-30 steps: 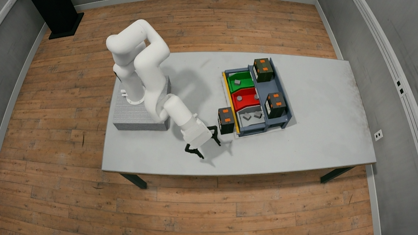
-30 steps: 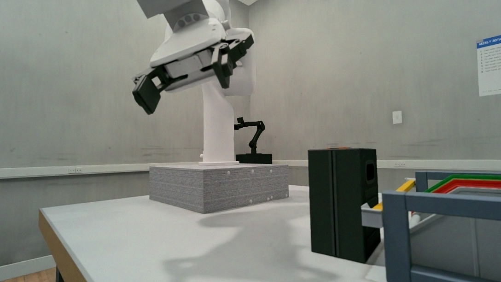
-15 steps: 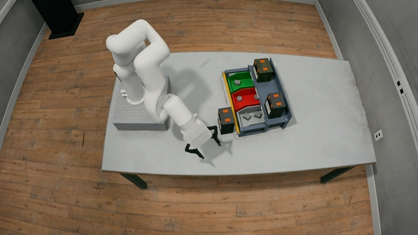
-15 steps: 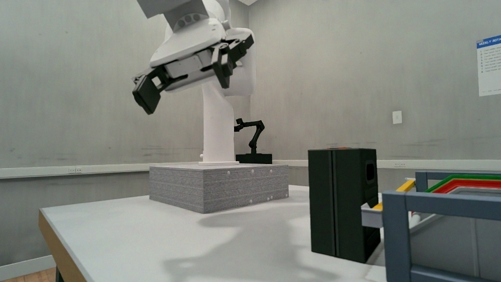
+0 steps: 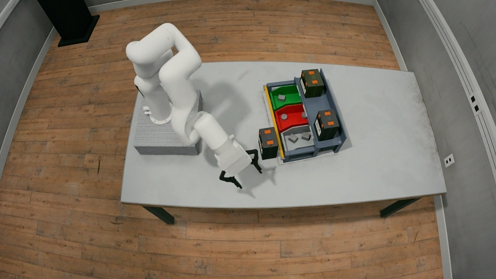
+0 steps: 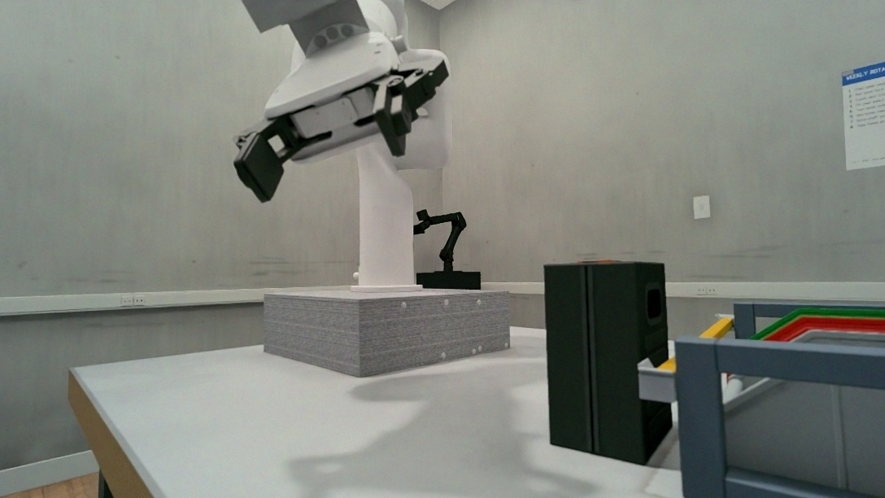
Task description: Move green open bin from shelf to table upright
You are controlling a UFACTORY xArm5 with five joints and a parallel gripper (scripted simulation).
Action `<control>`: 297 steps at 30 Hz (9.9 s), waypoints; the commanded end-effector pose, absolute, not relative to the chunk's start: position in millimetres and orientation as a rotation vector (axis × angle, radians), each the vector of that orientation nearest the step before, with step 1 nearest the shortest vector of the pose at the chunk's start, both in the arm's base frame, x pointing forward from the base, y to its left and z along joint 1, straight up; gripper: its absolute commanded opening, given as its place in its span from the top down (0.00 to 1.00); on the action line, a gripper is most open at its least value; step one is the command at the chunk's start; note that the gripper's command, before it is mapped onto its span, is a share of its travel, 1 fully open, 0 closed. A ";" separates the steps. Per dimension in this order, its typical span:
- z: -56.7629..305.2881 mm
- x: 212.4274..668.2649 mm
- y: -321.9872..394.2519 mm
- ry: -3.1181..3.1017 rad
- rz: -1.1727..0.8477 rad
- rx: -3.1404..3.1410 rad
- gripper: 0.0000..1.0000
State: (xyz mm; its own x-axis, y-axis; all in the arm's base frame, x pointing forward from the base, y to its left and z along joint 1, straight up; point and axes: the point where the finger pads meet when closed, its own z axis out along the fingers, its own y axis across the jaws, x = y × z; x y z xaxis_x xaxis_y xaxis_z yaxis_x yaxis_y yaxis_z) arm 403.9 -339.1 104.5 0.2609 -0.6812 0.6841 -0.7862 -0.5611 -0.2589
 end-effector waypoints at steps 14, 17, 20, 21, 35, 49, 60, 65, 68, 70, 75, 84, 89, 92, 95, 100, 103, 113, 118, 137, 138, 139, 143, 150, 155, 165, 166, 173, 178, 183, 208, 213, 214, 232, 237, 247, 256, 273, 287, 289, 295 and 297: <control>106.2 404.7 -339.8 -1.396 1.191 2.383 0.00; 106.2 404.7 -339.8 -1.396 1.191 2.383 0.00; 105.8 405.9 -336.4 -1.412 1.169 2.388 0.00; 105.5 406.6 -334.1 -1.421 1.155 2.391 0.00; 101.2 418.9 -298.2 -1.541 0.976 2.425 0.00; 97.1 430.4 -264.7 -1.633 0.824 2.444 0.00; 94.0 439.2 -239.2 -1.698 0.712 2.453 0.00; 92.6 443.2 -227.5 -1.726 0.660 2.455 0.00; 91.8 445.6 -220.4 -1.743 0.629 2.456 0.00; 91.2 447.2 -215.8 -1.754 0.608 2.457 0.00; 89.8 451.2 -204.2 -1.781 0.556 2.458 0.00; 87.1 459.2 -180.9 -1.834 0.450 2.457 0.00; 86.0 462.4 -171.6 -1.857 0.401 2.455 0.00; 85.1 464.8 -164.6 -1.875 0.364 2.453 0.00; 84.3 467.2 -157.6 -1.892 0.326 2.451 0.00; 82.9 471.3 -146.0 -1.920 0.263 2.446 0.00; 82.4 472.9 -141.3 -1.931 0.238 2.444 0.00; 79.4 481.7 -115.7 -1.996 0.078 2.426 0.00; 77.7 486.5 -101.7 -2.021 0.015 2.417 0.00; 73.0 500.2 -61.8 -2.021 0.015 2.417 0.00; 72.5 501.9 -57.1 -2.021 0.015 2.417 0.00; 72.2 502.7 -54.8 -2.021 0.015 2.417 0.00; 71.1 505.9 -45.3 -2.021 0.015 2.417 0.00; 69.2 511.6 -28.8 -2.021 0.015 2.417 0.00; 68.1 514.9 -19.1 -2.022 0.014 2.417 0.00; 68.1 514.9 -19.1 -2.022 0.014 2.417 0.00; 68.1 514.9 -19.1 -2.022 0.014 2.417 0.00; 68.1 514.9 -19.1 -2.021 0.016 2.416 0.52; 68.1 514.9 -19.1 -2.021 0.016 2.416 0.52; 68.1 514.9 -19.1 -2.021 0.016 2.416 0.52; 62.8 515.0 -19.1 -2.021 0.014 2.418 0.52; 54.0 515.1 -19.1 -2.021 0.014 2.418 0.52; 52.2 515.1 -19.1 -2.021 0.014 2.418 0.52; 23.8 515.5 -19.0 -2.021 0.014 2.418 0.52; 15.0 515.6 -18.9 -2.021 0.014 2.418 0.52; 6.0 515.6 -18.9 -2.021 0.014 2.418 0.52; 6.0 515.6 -18.9 -2.021 0.014 2.418 0.52; -3.7 515.8 -18.9 -2.021 0.014 2.418 0.52; -11.1 515.8 -18.9 -2.021 0.014 2.418 0.52; -12.1 515.8 -18.9 -2.021 0.014 2.418 0.52; -14.0 515.8 -18.8 -2.021 0.014 2.418 0.52; -14.0 515.8 -18.8 -2.021 0.014 2.418 0.52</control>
State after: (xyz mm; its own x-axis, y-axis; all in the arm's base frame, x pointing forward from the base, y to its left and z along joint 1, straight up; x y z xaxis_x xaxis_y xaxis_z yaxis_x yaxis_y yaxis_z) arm 513.9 -18.8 -15.4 0.1770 -0.9842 0.0017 -0.9842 -0.1770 -0.0078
